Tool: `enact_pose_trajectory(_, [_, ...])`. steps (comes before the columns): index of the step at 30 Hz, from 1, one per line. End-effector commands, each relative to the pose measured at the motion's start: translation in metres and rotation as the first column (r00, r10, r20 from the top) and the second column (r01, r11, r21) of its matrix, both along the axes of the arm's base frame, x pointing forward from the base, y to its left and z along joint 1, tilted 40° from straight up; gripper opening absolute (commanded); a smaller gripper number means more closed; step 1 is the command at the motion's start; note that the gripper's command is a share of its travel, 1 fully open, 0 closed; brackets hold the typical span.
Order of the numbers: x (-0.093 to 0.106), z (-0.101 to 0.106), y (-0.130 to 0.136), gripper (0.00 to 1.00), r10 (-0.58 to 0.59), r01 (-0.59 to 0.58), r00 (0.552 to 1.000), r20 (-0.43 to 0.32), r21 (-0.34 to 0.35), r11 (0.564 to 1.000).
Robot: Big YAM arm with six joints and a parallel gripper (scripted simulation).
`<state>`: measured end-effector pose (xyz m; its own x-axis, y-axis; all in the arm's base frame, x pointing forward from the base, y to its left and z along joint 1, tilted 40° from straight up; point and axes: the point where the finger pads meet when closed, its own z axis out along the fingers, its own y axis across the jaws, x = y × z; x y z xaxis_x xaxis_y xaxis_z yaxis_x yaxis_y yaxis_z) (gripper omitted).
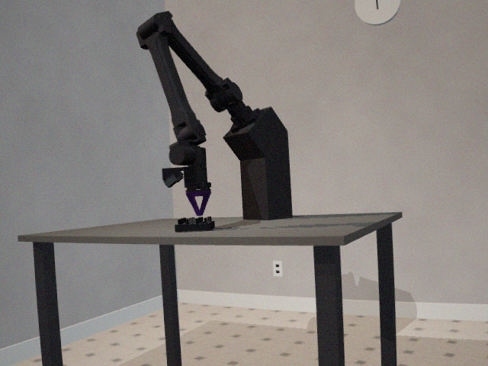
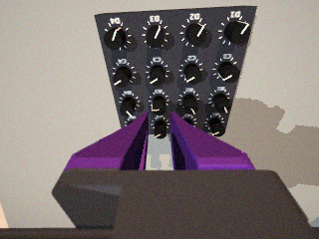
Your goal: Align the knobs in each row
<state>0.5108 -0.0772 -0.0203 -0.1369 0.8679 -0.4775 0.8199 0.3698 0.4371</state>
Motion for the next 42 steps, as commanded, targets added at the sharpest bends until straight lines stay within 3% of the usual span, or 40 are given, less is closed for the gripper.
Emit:
enact_pose_trajectory(1, [0.0,-0.005,0.005,0.19,0.002,-0.002,1.0,0.003,0.0,1.0])
enact_pose_trajectory(14, [0.006,-0.007,-0.008,0.19,-0.006,0.006,1.0,0.007,-0.007,1.0])
enact_pose_trajectory(42, [0.009,-0.014,-0.009,0.19,-0.005,0.005,1.0,0.005,-0.004,1.0])
